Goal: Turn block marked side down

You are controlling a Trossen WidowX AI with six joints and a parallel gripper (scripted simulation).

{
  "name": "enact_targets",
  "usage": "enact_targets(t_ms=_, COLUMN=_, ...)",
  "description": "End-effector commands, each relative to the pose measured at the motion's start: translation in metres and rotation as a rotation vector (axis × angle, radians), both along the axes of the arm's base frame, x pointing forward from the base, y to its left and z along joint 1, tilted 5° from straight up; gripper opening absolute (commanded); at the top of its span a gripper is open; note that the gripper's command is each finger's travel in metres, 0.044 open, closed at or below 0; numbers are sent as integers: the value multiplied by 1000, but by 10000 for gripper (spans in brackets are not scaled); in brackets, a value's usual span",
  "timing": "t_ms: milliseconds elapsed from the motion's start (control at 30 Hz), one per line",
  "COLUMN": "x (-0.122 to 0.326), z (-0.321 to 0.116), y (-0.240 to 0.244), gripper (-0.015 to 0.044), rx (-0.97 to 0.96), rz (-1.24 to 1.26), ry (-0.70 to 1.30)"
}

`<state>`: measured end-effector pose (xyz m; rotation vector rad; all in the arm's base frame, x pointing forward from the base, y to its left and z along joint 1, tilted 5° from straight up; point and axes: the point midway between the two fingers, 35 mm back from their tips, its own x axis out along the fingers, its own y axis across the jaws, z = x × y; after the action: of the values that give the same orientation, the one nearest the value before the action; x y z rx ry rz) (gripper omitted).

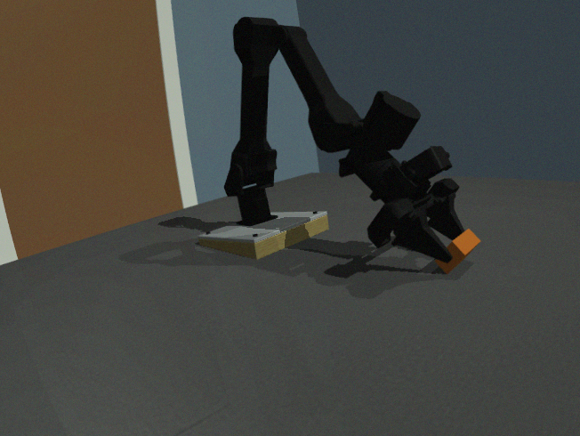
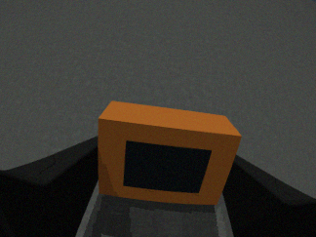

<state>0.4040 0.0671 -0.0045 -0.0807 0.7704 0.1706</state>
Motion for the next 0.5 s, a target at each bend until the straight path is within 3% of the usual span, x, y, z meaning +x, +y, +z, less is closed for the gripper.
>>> enact_targets(t_ms=0, x=-3, z=-8, y=0, gripper=0, rx=13, rz=4, ry=-38)
enact_targets(t_ms=467, x=-14, z=-9, y=-1, gripper=0, rx=50, rz=7, ry=-245)
